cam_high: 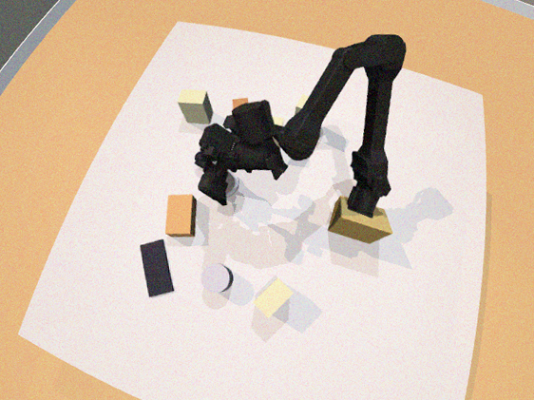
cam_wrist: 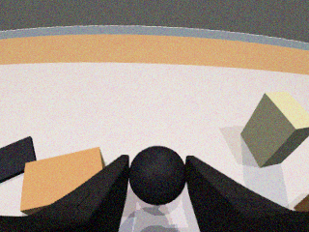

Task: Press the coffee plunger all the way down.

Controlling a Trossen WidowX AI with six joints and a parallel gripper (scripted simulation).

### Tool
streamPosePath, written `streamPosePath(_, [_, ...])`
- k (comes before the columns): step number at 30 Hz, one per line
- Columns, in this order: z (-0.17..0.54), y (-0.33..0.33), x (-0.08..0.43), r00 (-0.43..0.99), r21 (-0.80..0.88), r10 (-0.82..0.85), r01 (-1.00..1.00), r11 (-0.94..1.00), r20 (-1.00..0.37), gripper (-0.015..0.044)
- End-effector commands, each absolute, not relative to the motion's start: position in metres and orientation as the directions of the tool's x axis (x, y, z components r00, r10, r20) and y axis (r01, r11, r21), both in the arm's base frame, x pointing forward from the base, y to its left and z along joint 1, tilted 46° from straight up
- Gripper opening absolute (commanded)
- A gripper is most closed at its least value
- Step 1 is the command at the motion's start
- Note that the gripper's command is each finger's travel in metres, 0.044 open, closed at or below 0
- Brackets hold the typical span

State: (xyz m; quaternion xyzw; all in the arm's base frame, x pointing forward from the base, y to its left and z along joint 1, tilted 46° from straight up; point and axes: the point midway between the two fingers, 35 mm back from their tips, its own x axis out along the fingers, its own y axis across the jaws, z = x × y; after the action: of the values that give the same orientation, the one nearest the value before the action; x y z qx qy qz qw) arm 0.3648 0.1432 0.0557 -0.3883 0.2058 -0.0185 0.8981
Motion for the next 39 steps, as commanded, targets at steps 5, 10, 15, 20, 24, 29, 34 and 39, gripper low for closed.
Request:
streamPosePath(5, [0.0516,0.1394,0.3657,0.908,-0.710,-0.206,-0.128,0.692,-0.364,0.0124])
streamPosePath(10, [0.0517,0.1397,0.3659,0.908,-0.710,-0.206,-0.128,0.692,-0.364,0.0124])
streamPosePath(15, [0.0548,0.1432,0.3655,0.913,-0.707,-0.196,-0.127,0.696,-0.357,0.0124])
streamPosePath(20, [0.0548,0.1432,0.3655,0.913,-0.707,-0.196,-0.127,0.696,-0.357,0.0124])
streamPosePath(24, [0.0548,0.1432,0.3655,0.913,-0.707,-0.196,-0.127,0.696,-0.357,0.0177])
streamPosePath(29, [0.0548,0.1432,0.3655,0.913,-0.707,-0.196,-0.127,0.696,-0.357,0.0308])
streamPosePath(34, [0.0548,0.1432,0.3655,0.913,-0.707,-0.196,-0.127,0.696,-0.357,0.0439])
streamPosePath(39, [0.0591,0.1475,0.3635,0.912,-0.706,-0.197,-0.128,0.697,-0.359,0.0440])
